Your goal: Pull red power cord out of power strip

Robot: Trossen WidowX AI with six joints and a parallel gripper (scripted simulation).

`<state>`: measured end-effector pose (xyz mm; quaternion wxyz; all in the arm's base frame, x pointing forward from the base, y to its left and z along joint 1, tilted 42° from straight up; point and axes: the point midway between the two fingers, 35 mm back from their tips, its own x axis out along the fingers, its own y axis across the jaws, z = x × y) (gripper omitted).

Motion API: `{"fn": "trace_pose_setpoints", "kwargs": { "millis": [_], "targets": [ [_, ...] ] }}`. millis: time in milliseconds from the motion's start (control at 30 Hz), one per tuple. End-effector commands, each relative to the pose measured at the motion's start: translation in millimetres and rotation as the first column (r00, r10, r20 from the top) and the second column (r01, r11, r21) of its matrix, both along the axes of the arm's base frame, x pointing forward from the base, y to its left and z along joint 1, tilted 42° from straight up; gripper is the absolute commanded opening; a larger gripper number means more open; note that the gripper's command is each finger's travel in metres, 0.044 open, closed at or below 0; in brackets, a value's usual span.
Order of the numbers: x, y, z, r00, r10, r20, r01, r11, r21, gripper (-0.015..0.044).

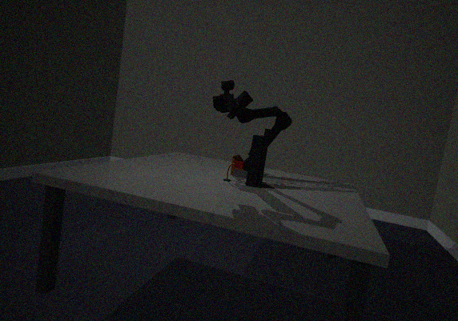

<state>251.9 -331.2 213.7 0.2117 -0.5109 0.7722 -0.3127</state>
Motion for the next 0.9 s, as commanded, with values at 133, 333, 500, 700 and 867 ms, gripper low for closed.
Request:
{"fn": "trace_pose_setpoints", "kwargs": {
  "millis": [133,333,500,700,867],
  "targets": [
    [38,-6,-25,0.964,0.207,0.166,-0.214,0.977,0.025,0.0269],
    [86,13,-91,0.785,0.287,0.549,-0.456,0.867,0.199,0.016],
    [98,42,-133,0.672,0.097,0.734,-0.504,0.786,0.358,0.016],
    [98,80,-166,0.579,-0.203,0.79,-0.483,0.695,0.533,0.016],
    [90,117,-187,0.493,-0.489,0.72,-0.415,0.595,0.688,0.016]
  ]
}}
